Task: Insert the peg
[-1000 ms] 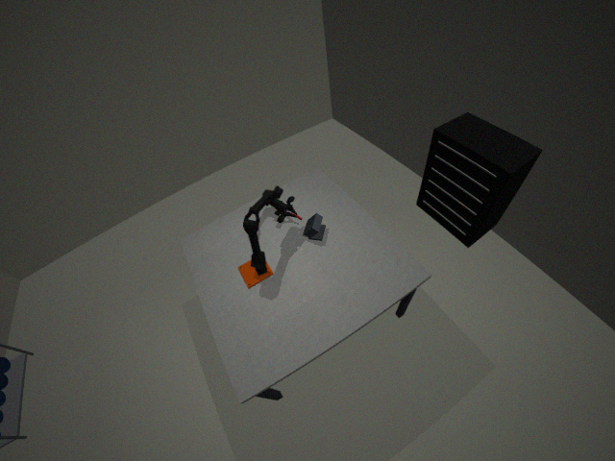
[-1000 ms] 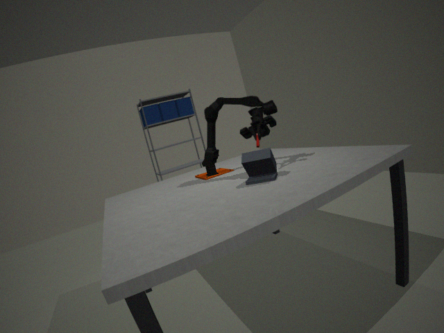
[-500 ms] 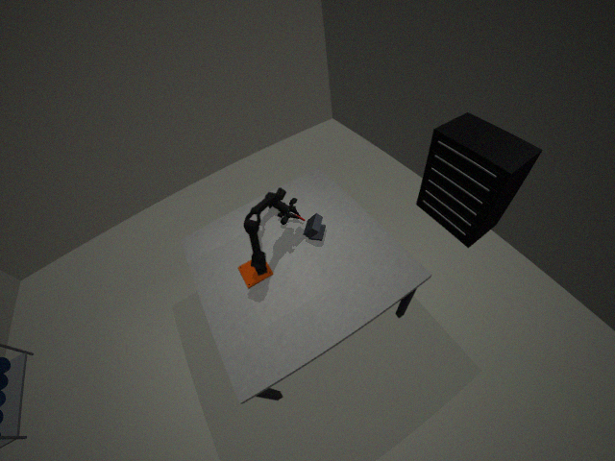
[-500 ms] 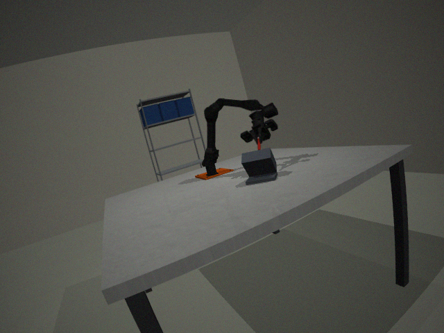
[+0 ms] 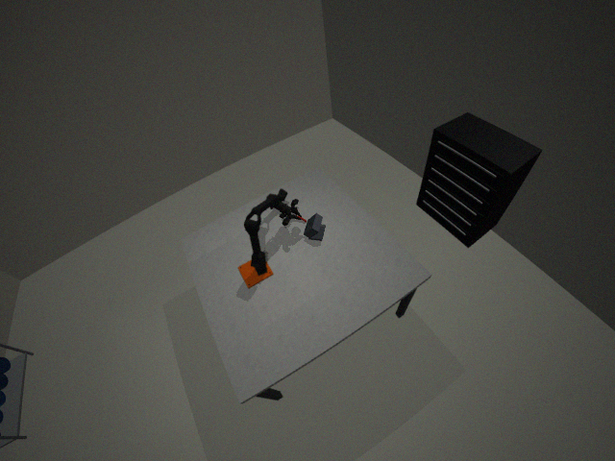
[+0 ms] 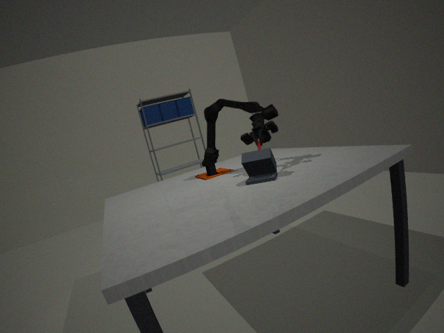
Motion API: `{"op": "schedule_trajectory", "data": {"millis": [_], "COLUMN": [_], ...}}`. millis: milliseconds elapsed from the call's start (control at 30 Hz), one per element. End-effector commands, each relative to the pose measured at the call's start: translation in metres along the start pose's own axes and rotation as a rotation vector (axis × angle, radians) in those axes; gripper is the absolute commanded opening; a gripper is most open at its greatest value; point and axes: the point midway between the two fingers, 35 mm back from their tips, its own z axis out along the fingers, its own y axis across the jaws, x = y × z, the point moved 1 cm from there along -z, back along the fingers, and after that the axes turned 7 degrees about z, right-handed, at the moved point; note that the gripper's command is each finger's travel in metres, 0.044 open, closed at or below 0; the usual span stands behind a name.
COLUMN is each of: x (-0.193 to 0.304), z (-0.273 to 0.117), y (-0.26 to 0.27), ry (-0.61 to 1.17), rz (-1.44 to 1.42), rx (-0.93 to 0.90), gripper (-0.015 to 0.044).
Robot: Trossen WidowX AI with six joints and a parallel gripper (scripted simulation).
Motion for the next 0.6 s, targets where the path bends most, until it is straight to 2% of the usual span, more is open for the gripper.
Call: {"op": "schedule_trajectory", "data": {"millis": [0,567], "x": [0.0,0.0], "z": [0.004,0.025], "y": [0.001,0.002], "ry": [0.005,0.006], "rz": [-0.007,-0.002], "rx": [-0.003,-0.003], "gripper": [0.0,0.0]}}
